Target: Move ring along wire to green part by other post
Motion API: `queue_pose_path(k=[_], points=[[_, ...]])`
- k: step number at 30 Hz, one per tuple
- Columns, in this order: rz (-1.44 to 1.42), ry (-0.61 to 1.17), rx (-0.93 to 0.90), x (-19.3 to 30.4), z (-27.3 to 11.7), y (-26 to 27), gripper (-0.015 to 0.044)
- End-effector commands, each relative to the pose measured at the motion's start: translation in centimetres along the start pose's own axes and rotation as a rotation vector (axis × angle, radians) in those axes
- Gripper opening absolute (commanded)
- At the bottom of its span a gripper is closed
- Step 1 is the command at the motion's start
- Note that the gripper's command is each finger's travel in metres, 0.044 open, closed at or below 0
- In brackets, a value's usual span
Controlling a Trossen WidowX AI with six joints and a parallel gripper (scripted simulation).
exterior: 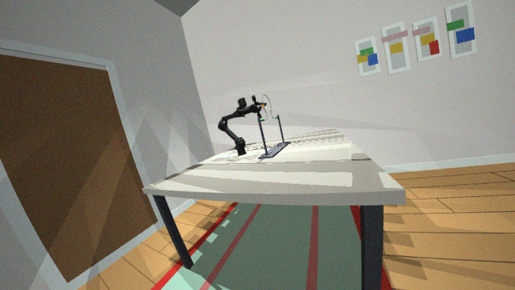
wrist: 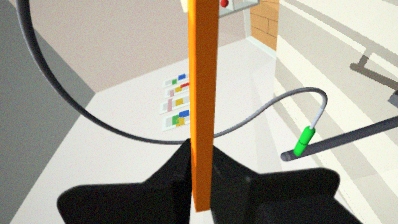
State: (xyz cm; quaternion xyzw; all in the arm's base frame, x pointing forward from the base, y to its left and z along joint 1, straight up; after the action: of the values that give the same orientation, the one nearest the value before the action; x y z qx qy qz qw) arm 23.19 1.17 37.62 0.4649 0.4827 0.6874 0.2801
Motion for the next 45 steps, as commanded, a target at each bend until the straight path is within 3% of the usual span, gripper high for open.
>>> queue_pose_path(k=[1, 45], points=[[-0.049, 0.001, 0.022, 0.18, 0.0, 0.27, -0.015], [-0.538, -0.072, 0.322, 0.47, 0.21, 0.13, -0.015]])
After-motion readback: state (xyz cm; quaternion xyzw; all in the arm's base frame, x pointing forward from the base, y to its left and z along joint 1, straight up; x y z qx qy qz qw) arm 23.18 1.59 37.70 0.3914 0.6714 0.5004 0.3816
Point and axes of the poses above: the point midway between the two fingers, 35 mm back from their tips, its own z axis out along the fingers, its own y axis across the jaws, x = y × z, the point moved 6 cm from there along -z, back along the fingers, and after that the axes turned 4 degrees about z, right-handed, at the moved point
